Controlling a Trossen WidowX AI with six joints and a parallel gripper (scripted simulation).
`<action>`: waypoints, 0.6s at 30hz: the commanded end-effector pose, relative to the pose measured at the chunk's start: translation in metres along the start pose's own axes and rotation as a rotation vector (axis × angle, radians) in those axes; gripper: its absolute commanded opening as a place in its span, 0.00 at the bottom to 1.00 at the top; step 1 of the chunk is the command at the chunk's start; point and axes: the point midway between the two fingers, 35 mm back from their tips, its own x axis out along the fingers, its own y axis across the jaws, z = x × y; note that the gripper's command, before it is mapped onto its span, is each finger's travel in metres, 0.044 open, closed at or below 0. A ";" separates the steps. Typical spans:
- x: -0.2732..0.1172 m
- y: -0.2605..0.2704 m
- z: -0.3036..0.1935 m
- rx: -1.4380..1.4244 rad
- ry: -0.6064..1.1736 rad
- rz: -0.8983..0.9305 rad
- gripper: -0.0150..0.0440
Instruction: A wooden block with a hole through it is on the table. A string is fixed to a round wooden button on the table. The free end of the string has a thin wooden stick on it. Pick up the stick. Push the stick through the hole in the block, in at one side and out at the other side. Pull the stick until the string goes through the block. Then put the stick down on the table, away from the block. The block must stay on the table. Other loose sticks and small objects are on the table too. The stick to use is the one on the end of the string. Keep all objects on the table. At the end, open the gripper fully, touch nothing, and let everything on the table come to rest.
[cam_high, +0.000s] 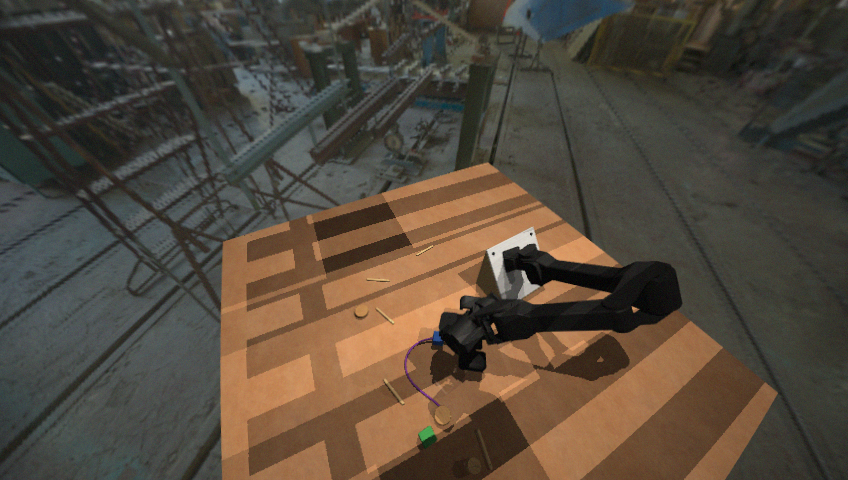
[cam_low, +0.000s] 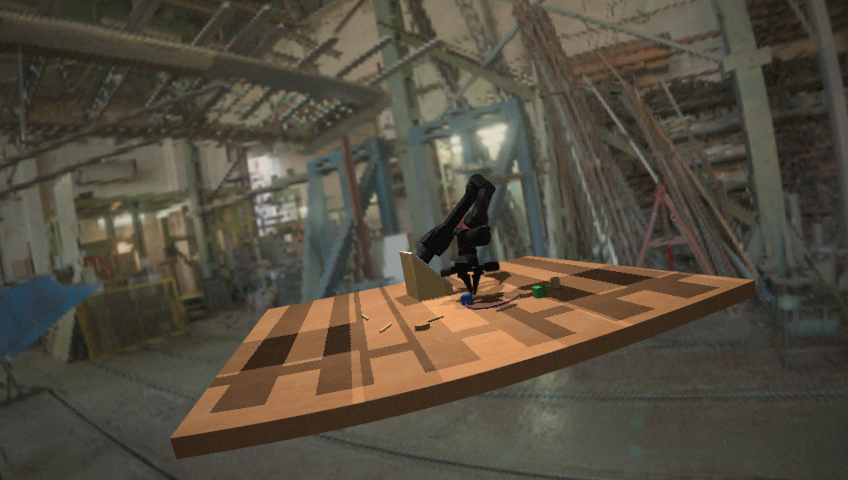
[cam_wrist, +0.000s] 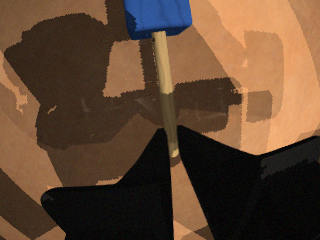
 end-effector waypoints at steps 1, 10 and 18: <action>-0.002 0.000 -0.006 -0.002 -0.006 0.000 0.25; -0.003 0.000 -0.017 -0.003 -0.005 -0.002 0.25; -0.003 -0.001 -0.026 -0.004 -0.006 -0.004 0.25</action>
